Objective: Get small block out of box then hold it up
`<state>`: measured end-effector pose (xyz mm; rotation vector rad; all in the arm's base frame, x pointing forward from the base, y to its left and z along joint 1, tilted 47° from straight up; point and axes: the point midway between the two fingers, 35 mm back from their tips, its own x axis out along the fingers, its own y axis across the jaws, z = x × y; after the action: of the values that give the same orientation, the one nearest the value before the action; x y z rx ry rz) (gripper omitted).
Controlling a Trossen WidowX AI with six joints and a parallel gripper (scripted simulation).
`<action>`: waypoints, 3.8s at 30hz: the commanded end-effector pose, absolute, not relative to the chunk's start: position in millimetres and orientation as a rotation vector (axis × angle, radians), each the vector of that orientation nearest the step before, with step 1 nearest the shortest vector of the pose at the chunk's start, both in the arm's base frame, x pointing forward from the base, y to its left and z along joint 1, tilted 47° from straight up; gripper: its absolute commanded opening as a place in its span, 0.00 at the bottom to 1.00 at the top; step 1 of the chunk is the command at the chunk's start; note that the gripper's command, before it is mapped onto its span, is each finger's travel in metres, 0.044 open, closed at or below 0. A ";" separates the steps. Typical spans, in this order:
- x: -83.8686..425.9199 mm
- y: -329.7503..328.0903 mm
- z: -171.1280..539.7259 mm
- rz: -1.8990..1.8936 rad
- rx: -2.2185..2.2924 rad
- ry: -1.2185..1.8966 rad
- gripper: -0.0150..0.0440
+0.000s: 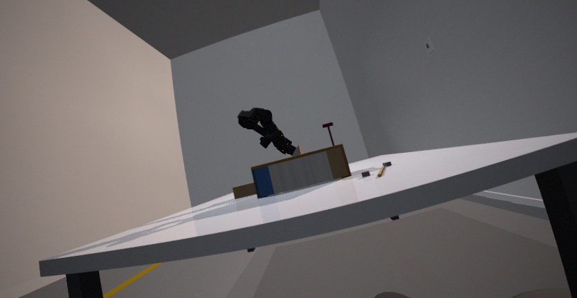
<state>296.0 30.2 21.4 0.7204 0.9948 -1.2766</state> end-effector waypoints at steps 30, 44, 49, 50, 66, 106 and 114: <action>296.2 2.2 -6.9 -1.311 0.741 0.946 0.93; 296.0 -13.6 -23.2 -1.311 0.740 0.945 0.93; 295.5 -19.2 -28.9 -1.312 0.739 0.944 0.93; 295.3 -20.4 -30.0 -1.312 0.739 0.944 0.93; 294.9 -4.2 -45.2 -1.310 0.753 0.938 0.93; 280.5 66.8 -119.6 -1.308 0.758 0.941 0.93; 277.5 81.4 -134.7 -1.307 0.759 0.942 0.93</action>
<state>276.4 73.2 -127.7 0.7498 0.9424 -1.3097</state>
